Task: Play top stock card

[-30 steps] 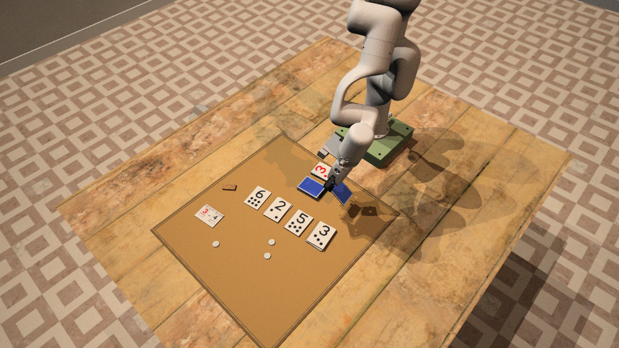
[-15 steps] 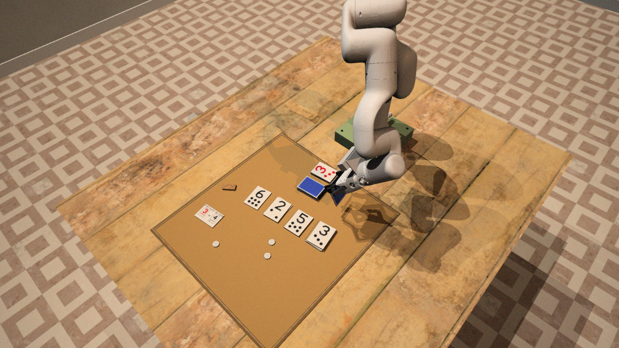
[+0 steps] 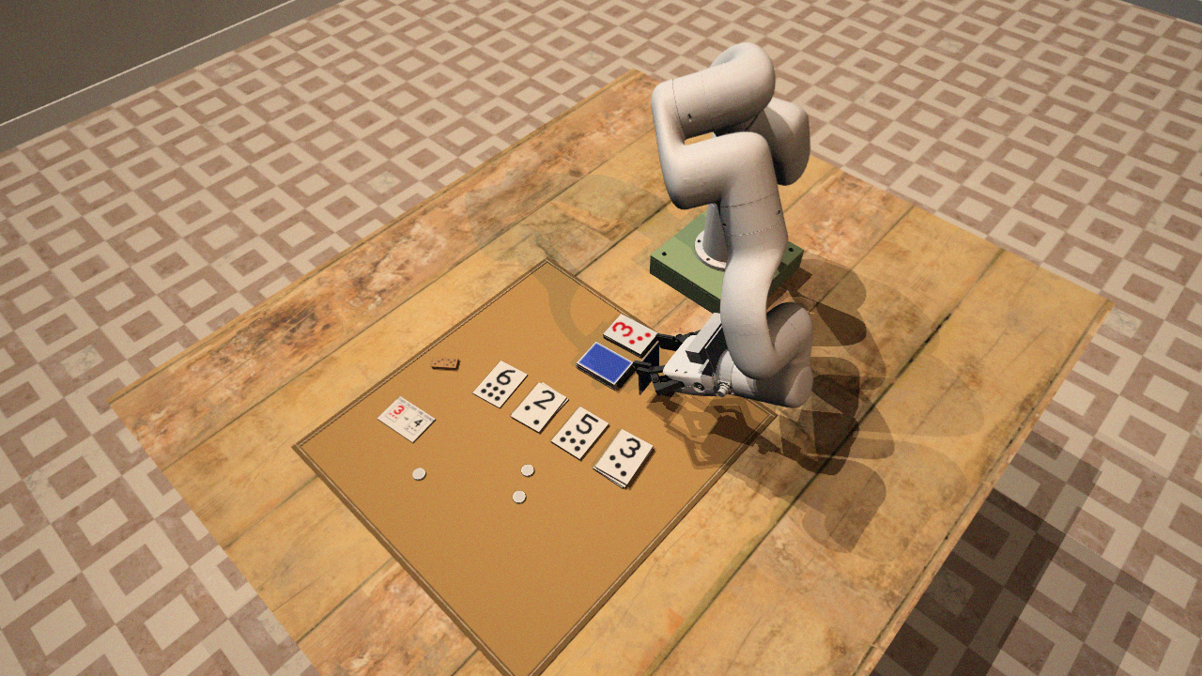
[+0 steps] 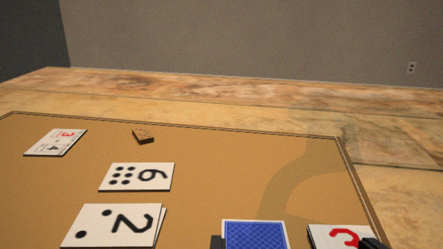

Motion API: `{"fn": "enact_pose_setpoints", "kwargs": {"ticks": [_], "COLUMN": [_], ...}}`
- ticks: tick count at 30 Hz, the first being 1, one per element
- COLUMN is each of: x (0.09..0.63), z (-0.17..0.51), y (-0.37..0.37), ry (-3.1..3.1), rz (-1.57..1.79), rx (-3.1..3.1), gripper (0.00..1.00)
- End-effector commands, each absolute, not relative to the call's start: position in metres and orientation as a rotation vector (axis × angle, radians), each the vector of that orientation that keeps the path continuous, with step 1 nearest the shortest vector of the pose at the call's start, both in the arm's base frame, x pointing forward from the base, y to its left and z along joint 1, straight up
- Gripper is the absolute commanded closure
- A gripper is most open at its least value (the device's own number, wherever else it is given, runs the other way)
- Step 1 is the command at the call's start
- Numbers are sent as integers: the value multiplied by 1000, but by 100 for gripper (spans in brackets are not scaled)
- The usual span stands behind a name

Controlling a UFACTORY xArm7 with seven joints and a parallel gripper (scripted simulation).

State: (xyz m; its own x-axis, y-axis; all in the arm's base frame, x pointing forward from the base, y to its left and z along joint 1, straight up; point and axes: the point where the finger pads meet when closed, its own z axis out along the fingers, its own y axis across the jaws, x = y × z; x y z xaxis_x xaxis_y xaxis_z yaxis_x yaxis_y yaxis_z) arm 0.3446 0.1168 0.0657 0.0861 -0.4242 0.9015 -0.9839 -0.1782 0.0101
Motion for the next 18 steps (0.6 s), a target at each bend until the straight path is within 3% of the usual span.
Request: {"fn": "enact_pose_setpoints", "kwargs": {"ticks": [1,18], "x": [345,345], "z": [65,63], "y": [118,118], "ry": [-1356,-1264], "rz": [1103,1194], "rx": [1617,1507], "gripper": [26,26]}}
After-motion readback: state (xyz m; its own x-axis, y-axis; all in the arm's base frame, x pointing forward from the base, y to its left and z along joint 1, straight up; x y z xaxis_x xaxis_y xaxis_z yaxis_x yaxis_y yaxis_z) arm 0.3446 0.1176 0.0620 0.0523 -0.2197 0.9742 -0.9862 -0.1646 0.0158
